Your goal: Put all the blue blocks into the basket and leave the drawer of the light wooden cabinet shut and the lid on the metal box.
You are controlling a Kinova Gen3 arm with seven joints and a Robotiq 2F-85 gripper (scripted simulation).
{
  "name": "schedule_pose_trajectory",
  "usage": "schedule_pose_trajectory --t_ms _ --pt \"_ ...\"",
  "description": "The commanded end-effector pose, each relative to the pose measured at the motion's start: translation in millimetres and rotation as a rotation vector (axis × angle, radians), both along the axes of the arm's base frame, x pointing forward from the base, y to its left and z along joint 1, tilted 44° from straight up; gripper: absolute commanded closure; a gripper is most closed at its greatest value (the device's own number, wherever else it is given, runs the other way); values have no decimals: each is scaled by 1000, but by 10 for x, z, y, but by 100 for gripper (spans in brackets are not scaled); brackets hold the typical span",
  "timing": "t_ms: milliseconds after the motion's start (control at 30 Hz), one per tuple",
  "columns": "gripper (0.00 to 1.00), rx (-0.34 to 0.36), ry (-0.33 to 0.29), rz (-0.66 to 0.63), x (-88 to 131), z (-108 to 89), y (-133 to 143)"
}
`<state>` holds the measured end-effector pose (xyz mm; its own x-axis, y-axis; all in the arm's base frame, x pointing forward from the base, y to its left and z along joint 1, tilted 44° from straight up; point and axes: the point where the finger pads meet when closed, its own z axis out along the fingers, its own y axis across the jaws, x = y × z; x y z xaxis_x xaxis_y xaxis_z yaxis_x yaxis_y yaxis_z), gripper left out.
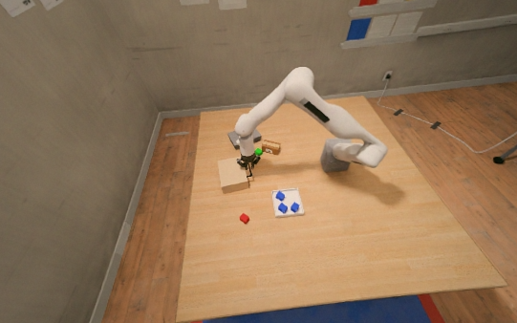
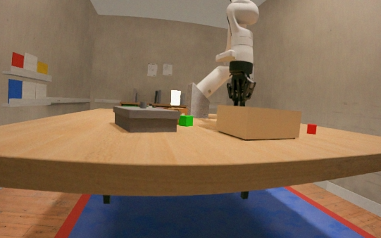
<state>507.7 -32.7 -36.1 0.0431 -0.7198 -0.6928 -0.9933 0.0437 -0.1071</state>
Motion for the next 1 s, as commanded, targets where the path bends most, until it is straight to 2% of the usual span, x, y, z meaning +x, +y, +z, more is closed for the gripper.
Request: schedule_pose_trajectory --t_ms 0,967 --pt "70 -1 -1 -1 6 -10 4" --pt "70 -1 -1 -1 17 -77 69"
